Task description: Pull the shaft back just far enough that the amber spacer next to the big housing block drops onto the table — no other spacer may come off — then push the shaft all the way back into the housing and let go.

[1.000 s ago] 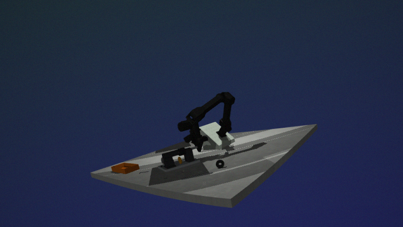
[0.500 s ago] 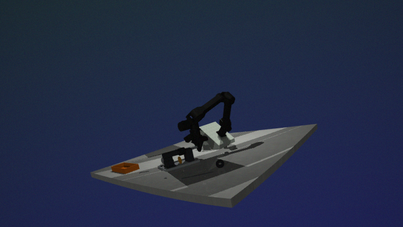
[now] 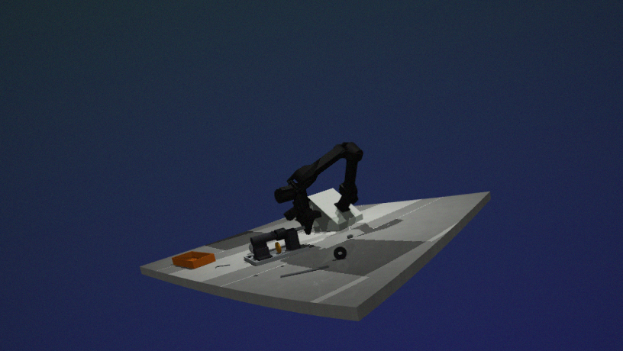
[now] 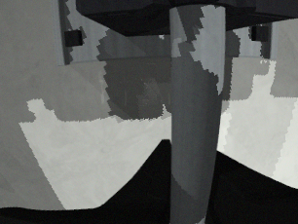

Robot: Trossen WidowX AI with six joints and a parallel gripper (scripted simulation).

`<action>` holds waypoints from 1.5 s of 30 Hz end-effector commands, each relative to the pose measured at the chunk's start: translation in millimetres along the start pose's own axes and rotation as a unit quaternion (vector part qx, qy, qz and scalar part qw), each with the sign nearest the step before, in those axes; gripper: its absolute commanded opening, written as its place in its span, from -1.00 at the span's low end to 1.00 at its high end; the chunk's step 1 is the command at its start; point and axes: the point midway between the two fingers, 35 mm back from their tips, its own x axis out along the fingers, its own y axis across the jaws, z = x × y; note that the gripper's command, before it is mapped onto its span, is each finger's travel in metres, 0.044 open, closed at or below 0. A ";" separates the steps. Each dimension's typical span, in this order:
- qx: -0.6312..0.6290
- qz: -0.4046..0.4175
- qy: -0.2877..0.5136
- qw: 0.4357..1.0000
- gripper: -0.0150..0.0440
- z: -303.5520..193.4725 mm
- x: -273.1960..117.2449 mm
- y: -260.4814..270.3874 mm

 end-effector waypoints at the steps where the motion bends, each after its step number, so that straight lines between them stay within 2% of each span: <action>1: 0.000 0.001 -0.001 1.000 -0.49 2.8 -0.5 0.4; 45: 0.000 0.001 -0.001 1.000 -0.49 15.5 -0.9 0.2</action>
